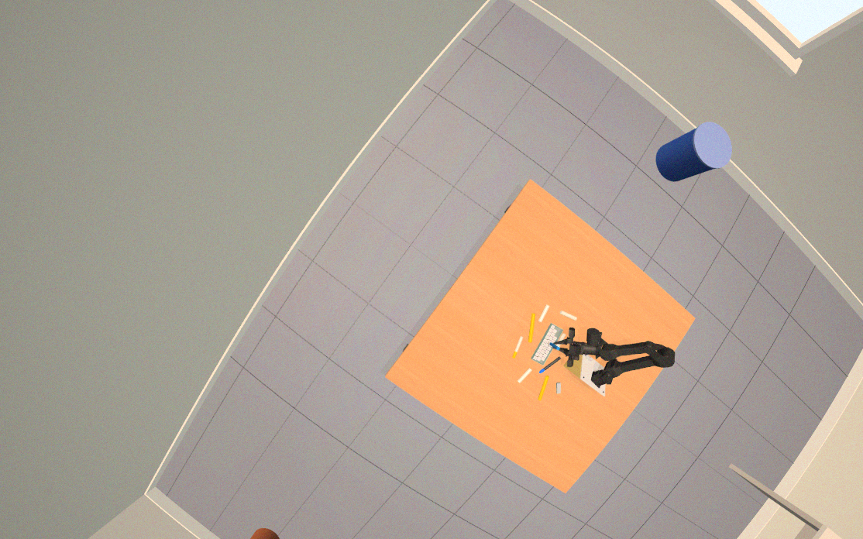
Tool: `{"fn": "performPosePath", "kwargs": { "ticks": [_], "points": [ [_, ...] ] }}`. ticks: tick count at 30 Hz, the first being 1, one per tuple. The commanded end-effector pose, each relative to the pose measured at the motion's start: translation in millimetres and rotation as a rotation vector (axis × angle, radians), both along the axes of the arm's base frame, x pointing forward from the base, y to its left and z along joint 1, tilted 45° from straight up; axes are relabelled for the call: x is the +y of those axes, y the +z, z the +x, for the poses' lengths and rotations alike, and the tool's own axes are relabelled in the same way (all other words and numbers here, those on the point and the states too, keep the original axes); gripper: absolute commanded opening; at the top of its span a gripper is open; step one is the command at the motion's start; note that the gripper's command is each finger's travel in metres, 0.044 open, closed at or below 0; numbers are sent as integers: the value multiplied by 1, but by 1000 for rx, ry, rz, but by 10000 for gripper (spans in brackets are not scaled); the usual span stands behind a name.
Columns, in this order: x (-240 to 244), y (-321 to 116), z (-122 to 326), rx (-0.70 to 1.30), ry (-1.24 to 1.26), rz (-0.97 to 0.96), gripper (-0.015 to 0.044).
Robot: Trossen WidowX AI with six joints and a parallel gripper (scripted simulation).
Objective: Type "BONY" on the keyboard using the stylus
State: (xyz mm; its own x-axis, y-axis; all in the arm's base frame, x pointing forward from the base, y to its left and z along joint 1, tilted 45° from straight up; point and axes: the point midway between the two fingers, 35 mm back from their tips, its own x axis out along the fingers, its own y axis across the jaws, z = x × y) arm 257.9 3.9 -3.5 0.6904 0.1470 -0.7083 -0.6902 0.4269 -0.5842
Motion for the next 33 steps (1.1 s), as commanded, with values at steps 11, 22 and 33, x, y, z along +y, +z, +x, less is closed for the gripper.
{"fn": "performPosePath", "kwargs": {
  "ticks": [11, 22, 33],
  "points": [
    [-15, 19, -9, -38, 12, -11, 0],
    [-29, 5, -7, -37, 12, -9, 0],
    [-30, 3, -4, -35, 12, -10, 81]
  ]
}}
